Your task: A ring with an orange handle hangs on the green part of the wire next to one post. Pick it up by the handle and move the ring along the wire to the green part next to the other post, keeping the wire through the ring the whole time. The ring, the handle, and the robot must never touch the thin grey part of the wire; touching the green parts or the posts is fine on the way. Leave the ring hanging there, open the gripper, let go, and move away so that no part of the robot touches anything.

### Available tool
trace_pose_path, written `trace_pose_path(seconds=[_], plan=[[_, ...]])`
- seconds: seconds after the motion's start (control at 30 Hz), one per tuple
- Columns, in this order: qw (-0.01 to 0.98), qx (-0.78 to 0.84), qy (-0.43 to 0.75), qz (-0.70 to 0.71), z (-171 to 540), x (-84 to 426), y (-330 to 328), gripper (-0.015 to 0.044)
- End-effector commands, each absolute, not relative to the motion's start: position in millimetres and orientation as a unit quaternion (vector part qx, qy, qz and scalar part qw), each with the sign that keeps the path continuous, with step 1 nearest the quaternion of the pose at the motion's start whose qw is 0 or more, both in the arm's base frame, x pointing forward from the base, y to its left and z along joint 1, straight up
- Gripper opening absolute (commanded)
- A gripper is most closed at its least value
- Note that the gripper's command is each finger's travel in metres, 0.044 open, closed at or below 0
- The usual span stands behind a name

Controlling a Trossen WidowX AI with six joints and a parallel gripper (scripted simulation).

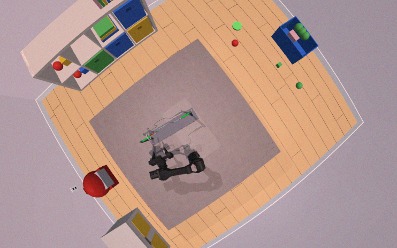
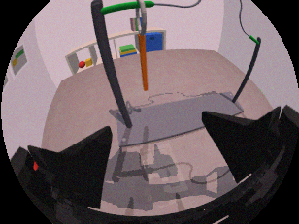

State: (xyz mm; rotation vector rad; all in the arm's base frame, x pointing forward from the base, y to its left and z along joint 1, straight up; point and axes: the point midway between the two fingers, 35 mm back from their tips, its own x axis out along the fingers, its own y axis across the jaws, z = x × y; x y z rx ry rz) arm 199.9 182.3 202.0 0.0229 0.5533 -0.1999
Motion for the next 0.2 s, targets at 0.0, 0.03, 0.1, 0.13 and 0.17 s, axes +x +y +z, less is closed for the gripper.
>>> trace_pose_path(seconds=[0.0, 0.03, 0.1, 0.13, 0.17], plan=[[0.957, 0.01, 0.272, -0.1, 201.4, 200.0, 182.5, 0.044], [0.957, 0.01, 0.272, -0.1, 201.4, 200.0, 182.5, 0.044], [0.957, 0.01, 0.272, -0.1, 201.4, 200.0, 182.5, 0.044], [0.957, 0.01, 0.272, -0.1, 201.4, 200.0, 182.5, 0.044], [0.957, 0.01, 0.272, -0.1, 201.4, 200.0, 182.5, 0.044]])
